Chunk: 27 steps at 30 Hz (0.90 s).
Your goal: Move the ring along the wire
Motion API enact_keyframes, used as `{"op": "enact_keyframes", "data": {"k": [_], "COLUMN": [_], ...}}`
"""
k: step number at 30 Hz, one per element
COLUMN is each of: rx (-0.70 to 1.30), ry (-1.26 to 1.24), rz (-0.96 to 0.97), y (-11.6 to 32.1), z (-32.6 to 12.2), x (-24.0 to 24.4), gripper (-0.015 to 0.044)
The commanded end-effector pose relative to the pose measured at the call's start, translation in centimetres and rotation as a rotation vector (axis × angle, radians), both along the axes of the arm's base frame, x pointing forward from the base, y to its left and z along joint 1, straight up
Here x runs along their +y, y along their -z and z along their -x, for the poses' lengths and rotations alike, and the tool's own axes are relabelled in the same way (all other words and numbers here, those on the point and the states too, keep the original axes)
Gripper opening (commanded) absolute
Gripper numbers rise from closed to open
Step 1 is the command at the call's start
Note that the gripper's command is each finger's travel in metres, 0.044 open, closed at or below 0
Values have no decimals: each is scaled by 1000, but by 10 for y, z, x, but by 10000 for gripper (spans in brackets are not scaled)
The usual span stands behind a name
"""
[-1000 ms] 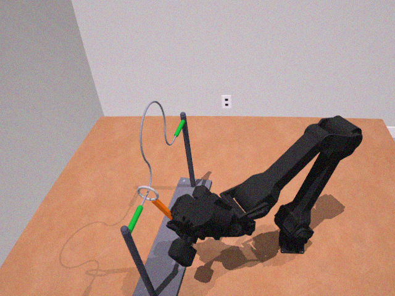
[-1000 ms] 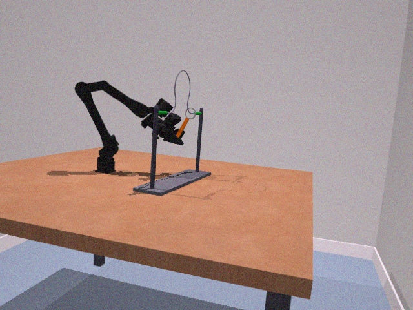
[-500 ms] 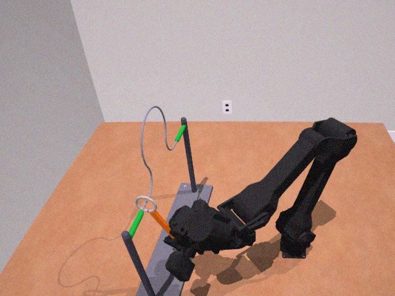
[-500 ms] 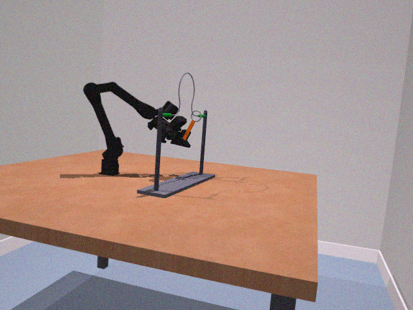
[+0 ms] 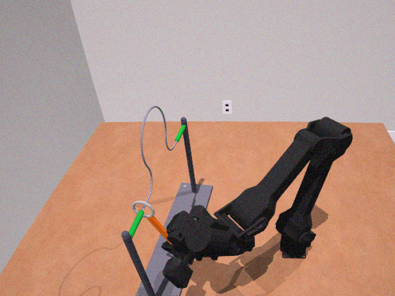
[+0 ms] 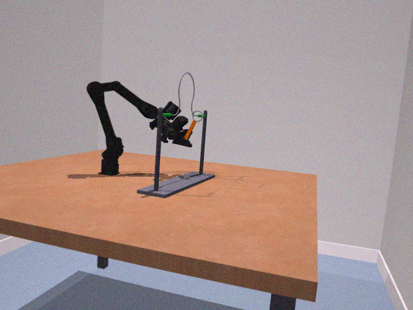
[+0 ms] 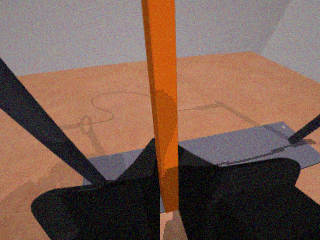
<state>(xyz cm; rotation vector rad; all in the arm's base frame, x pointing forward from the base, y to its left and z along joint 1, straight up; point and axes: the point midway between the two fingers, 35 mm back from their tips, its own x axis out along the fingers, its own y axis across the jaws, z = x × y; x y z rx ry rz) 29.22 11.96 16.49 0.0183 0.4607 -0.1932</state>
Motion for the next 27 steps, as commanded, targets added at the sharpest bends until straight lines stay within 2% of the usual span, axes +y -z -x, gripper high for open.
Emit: {"op": "enact_keyframes", "data": {"k": [1,27], "rx": [-1,-4], "ry": [4,6], "rz": [2,2], "y": [-1,3], "z": [-2,-3], "x": [6,27], "gripper": [-150,-150]}}
